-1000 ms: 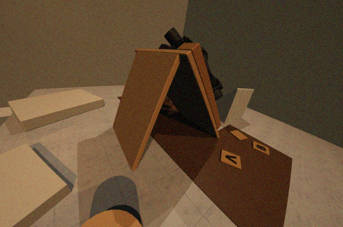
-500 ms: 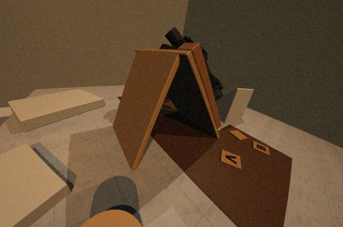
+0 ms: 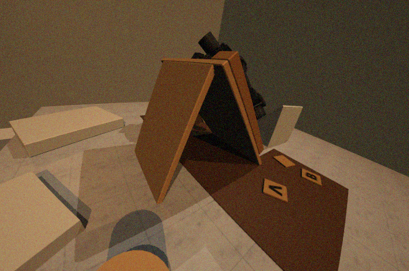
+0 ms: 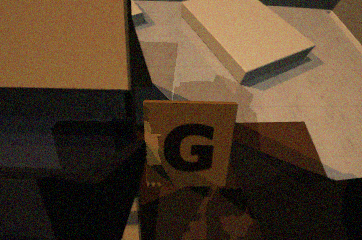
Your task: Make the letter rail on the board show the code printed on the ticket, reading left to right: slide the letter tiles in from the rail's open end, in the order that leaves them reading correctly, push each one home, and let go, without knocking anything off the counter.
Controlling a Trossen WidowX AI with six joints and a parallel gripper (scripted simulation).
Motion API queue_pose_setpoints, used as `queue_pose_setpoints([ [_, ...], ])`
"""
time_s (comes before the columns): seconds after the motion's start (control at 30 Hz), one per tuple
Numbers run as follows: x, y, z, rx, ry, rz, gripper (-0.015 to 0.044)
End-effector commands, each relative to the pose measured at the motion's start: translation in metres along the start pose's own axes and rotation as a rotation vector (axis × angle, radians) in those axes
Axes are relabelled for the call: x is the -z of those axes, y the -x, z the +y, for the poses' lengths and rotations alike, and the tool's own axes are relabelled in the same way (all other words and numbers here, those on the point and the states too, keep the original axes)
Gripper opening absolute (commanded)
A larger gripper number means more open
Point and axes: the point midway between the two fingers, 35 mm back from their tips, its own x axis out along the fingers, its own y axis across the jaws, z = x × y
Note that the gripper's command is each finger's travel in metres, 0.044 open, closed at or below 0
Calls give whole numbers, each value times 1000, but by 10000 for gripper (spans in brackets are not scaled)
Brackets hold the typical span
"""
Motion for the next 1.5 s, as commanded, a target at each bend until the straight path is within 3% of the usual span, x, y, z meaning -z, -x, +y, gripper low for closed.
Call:
queue_pose_setpoints([
  [0.0,0,0,2,3,-6,1,0],
  [1.47,0,0,24,2,-6,1,0],
])
